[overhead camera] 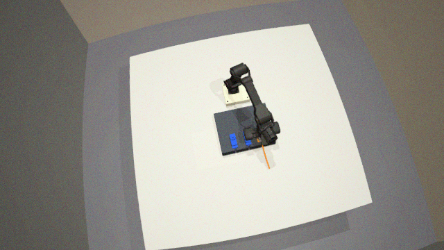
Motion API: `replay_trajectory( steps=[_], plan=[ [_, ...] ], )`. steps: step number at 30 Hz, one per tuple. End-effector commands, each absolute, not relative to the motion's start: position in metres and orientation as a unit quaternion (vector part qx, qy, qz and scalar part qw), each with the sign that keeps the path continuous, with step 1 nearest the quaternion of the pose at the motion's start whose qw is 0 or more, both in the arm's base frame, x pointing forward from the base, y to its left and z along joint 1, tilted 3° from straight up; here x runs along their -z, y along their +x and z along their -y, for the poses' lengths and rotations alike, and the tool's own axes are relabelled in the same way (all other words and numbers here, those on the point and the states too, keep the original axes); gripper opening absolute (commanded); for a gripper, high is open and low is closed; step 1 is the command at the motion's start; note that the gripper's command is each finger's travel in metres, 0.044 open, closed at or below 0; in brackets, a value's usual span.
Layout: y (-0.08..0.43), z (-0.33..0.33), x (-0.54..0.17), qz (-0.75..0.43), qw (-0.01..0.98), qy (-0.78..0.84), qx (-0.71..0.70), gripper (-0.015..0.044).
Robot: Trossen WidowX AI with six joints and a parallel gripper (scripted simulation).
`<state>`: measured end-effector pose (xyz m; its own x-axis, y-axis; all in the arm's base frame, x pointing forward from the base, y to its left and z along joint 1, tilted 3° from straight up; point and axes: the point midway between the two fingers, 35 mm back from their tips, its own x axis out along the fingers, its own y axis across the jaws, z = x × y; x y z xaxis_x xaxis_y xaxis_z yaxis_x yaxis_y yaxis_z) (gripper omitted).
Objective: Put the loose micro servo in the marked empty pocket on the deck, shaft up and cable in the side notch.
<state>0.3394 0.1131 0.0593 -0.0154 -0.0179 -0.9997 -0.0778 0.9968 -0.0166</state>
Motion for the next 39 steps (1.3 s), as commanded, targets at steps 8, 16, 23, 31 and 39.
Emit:
replay_trajectory(
  steps=[8, 16, 23, 31, 39],
  plan=[
    [0.339, -0.113, -0.050, -0.712, 0.701, -0.036, -0.023, 0.0000],
    [0.339, -0.113, -0.050, -0.712, 0.701, -0.036, -0.023, 0.0157],
    [0.336, -0.113, -0.082, -0.712, 0.700, -0.036, -0.023, 0.0187],
    [0.331, -0.111, -0.085, -0.713, 0.700, -0.036, -0.023, 0.0187],
    [0.273, -0.111, -0.126, -0.715, 0.697, -0.036, -0.023, 0.0398]
  ],
)
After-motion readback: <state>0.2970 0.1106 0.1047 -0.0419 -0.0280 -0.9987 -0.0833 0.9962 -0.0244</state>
